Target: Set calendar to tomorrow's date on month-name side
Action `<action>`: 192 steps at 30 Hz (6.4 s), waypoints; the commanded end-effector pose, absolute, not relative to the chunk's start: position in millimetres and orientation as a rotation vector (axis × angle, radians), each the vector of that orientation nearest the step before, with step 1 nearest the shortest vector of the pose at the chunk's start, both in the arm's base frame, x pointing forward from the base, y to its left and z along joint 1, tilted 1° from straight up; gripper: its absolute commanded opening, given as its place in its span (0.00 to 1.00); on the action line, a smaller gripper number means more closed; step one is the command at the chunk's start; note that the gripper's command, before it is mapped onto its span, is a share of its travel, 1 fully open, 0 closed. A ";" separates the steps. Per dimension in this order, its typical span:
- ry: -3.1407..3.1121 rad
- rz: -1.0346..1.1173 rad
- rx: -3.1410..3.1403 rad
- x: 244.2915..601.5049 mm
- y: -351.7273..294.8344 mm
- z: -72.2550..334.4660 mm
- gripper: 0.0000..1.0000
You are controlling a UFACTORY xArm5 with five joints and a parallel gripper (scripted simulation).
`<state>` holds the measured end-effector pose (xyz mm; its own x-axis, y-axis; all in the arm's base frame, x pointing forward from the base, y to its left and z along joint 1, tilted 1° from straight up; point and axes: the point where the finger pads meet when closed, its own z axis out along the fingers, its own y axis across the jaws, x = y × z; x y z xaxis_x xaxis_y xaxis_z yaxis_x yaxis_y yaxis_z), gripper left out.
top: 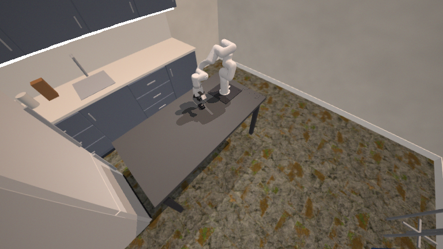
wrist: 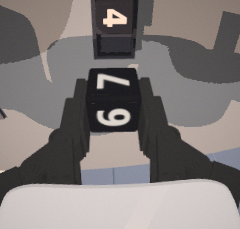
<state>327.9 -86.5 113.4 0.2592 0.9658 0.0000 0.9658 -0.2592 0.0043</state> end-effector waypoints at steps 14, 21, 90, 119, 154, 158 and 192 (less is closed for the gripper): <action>1.908 0.008 2.488 329.9 -87.2 74.2 0.29; 1.908 0.008 2.488 329.9 -87.2 72.0 0.29; 1.908 0.008 2.488 329.9 -87.2 72.0 0.29; 1.908 0.008 2.488 329.9 -87.2 72.0 0.29; 1.908 0.008 2.488 329.9 -87.2 72.0 0.29; 1.908 0.008 2.488 329.9 -87.2 72.0 0.29; 1.908 0.008 2.488 329.7 -87.3 62.1 0.29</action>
<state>328.5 -86.9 63.9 0.2590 0.9659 0.0000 0.9659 -0.2590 0.0047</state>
